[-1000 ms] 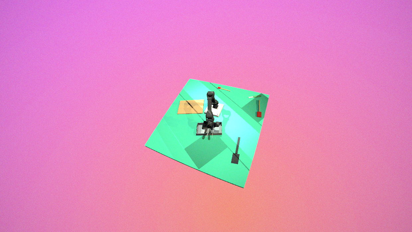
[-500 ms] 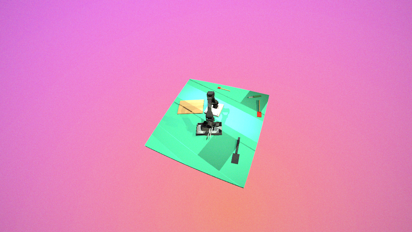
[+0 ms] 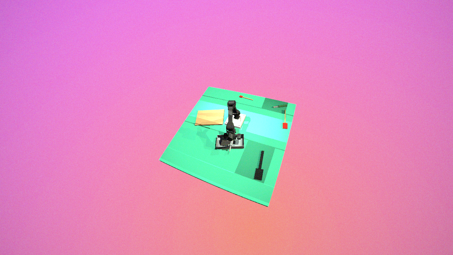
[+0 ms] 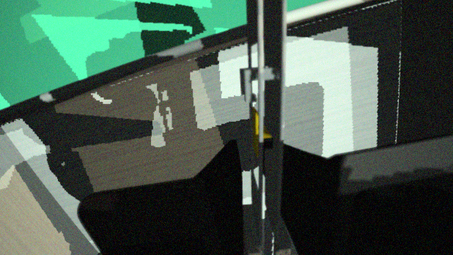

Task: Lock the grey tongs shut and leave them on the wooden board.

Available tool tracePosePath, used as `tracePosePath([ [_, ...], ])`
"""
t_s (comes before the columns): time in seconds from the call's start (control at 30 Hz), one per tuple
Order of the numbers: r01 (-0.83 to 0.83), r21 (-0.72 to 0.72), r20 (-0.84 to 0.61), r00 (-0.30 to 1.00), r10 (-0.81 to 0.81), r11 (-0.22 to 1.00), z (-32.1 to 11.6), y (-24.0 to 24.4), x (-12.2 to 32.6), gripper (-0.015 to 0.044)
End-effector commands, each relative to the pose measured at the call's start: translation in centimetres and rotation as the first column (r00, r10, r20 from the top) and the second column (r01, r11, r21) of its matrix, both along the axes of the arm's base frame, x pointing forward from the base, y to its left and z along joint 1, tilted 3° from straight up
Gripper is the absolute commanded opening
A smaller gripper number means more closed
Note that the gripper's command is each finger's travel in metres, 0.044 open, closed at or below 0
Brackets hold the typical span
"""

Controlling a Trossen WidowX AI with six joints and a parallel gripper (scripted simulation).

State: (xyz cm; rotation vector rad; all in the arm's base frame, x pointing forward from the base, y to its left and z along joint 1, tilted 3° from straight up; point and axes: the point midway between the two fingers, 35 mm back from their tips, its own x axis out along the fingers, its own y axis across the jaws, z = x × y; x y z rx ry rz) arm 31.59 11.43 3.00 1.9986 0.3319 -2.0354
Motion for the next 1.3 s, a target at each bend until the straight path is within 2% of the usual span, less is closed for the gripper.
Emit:
tracePosePath([
  [0.0,-0.001,0.006,0.000,1.000,0.001,1.000,0.0,0.1,0.0,-0.0084],
  [0.1,-0.001,0.006,0.000,1.000,0.001,1.000,0.7,0.2,0.2,-0.0150],
  [0.2,-0.003,0.006,0.001,1.000,0.003,1.000,3.3,0.4,0.6,-0.0150],
  [0.43,-0.008,0.006,0.005,1.000,0.008,1.000,12.8,0.3,0.2,-0.0150],
  [0.93,0.022,0.000,0.000,1.000,-0.022,1.000,12.7,-0.5,0.4,-0.0150],
  [1.27,0.179,-0.010,0.018,0.984,-0.179,0.984,13.0,-5.8,1.8,-0.0150],
])
